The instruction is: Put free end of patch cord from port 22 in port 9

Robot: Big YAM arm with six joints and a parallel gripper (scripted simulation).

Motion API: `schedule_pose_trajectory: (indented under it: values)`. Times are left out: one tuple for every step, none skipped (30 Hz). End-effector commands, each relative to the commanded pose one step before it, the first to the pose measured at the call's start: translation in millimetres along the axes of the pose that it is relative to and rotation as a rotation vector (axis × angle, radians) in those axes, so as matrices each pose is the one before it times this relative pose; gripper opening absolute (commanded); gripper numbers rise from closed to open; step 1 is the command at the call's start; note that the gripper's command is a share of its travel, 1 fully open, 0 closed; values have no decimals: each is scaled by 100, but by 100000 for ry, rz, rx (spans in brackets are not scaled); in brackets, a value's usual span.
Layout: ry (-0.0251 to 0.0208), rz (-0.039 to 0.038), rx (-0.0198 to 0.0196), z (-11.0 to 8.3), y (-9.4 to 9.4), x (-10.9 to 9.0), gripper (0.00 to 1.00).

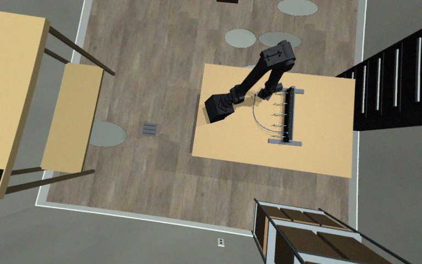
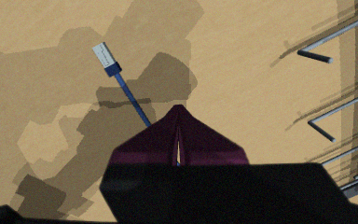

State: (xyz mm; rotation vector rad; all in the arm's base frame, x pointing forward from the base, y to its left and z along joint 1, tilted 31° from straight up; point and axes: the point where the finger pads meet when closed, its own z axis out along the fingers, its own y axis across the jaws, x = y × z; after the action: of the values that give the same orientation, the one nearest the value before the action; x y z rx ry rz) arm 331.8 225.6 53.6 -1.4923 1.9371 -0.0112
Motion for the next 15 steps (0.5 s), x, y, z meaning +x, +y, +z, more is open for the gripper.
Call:
schedule_pose_trajectory:
  values:
    - [-482, -16672, -1443, -1160, 739, -2561, 0]
    - [1179, -3822, -1220, -123, 632, -339, 0]
    - [0, 0, 0, 0, 0, 0, 0]
    - [0, 0, 0, 0, 0, 0, 0]
    - [1551, -5197, -1607, -190, 829, -459, 0]
    - [1290, -4496, -1339, -183, 683, -405, 0]
    - [1044, -3759, -1083, -166, 547, -344, 0]
    - [815, -3013, -844, -141, 422, -280, 0]
    - [604, -2287, -625, -112, 310, -216, 0]
    - [417, -1612, -432, -81, 212, -155, 0]
    - [257, -1018, -268, -53, 130, -100, 0]
    - [130, -537, -138, -29, 66, -56, 0]
    - [157, -8, 10, -5, -27, 52, 0]
    - [152, 230, 72, 5, -65, 95, 0]
    - [113, 219, 60, 6, -58, 81, 0]
